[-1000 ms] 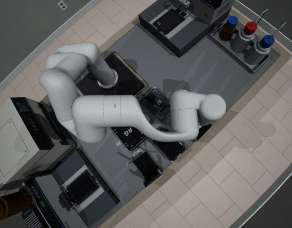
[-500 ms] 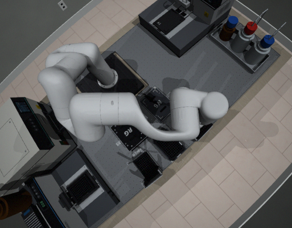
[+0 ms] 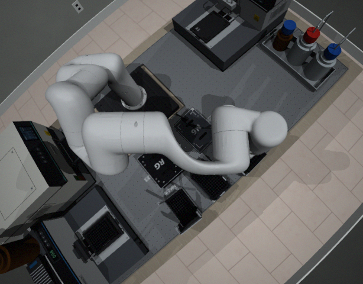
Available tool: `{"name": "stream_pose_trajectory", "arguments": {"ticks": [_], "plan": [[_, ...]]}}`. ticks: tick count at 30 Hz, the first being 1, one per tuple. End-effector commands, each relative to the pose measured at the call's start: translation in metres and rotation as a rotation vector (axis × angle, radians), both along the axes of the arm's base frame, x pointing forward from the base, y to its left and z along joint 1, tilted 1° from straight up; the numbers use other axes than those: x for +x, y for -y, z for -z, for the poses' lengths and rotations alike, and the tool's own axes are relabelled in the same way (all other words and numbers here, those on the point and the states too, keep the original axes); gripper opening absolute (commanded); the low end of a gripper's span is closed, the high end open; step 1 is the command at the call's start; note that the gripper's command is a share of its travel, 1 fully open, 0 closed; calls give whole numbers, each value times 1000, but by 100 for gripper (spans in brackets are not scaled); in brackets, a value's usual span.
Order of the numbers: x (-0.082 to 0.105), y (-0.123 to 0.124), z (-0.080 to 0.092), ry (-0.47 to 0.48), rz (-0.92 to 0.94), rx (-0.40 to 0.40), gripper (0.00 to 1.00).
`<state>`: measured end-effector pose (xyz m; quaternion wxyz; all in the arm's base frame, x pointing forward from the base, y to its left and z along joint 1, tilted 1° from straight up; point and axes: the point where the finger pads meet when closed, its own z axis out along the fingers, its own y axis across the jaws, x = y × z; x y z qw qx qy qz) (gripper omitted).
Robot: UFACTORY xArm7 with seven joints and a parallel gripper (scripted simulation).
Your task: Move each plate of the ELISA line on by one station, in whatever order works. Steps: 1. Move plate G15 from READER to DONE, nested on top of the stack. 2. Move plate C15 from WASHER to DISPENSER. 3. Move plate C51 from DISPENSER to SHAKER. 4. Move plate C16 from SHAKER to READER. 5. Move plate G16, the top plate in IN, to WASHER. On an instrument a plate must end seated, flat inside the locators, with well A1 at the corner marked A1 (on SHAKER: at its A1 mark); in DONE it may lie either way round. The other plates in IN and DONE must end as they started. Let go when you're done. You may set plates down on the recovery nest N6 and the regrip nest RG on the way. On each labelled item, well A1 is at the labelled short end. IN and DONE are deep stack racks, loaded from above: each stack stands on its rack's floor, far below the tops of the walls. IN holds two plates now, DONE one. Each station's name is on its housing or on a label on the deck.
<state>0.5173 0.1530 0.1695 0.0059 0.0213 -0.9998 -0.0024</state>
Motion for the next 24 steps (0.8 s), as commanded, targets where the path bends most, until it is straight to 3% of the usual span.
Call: {"name": "stream_pose_trajectory", "arguments": {"ticks": [1,14,24], "plan": [[1,-1,-6,4,0,2,0],[1,-1,-23,4,0,2,0],[1,-1,-25,4,0,2,0]]}}
